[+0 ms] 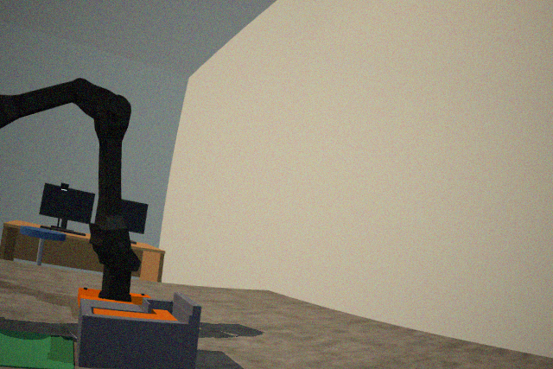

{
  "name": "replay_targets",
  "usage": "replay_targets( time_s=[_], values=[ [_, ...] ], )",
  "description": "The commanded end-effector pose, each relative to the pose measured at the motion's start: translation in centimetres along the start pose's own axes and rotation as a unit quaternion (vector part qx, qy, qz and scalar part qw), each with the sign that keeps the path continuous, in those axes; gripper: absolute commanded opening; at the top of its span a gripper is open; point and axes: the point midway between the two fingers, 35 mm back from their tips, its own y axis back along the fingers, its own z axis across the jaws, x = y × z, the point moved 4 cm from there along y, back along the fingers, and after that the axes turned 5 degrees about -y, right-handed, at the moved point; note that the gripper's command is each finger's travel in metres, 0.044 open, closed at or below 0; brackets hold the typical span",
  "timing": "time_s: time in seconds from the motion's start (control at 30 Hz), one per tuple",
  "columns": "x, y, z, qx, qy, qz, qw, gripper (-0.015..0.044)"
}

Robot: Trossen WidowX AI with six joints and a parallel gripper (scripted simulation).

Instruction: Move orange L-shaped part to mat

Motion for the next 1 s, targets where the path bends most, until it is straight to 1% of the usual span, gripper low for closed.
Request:
replay_targets(
  time_s=[0.0, 0.1, 0.2, 0.27, 0.33, 0.43, 0.57, 0.7, 0.9, 0.93, 0.97],
  values=[
    [6.8, 1.3, -0.5, 0.031, 0.118, 0.057, 0.991, 0.0180],
    [12.4, 2.9, -1.7, 0.054, 0.227, 0.109, 0.966, 0.0180],
    [17.5, 5.2, -3.4, 0.070, 0.327, 0.156, 0.929, 0.0180],
    [19.6, 6.6, -4.5, 0.074, 0.381, 0.183, 0.903, 0.0180],
    [22.0, 8.2, -5.9, 0.082, 0.441, 0.210, 0.869, 0.0180],
    [25.6, 11.4, -8.4, 0.090, 0.538, 0.251, 0.800, 0.0180],
    [29.0, 16.0, -12.2, 0.094, 0.657, 0.298, 0.686, 0.0180],
    [30.9, 20.9, -16.1, 0.091, 0.759, 0.335, 0.551, 0.0180],
    [31.0, 28.0, -21.7, 0.076, 0.871, 0.366, 0.319, 0.0180],
    [30.8, 29.0, -22.4, 0.073, 0.882, 0.368, 0.285, 0.0180],
    [30.7, 29.5, -22.8, 0.072, 0.888, 0.369, 0.265, 0.0180]
  ],
)
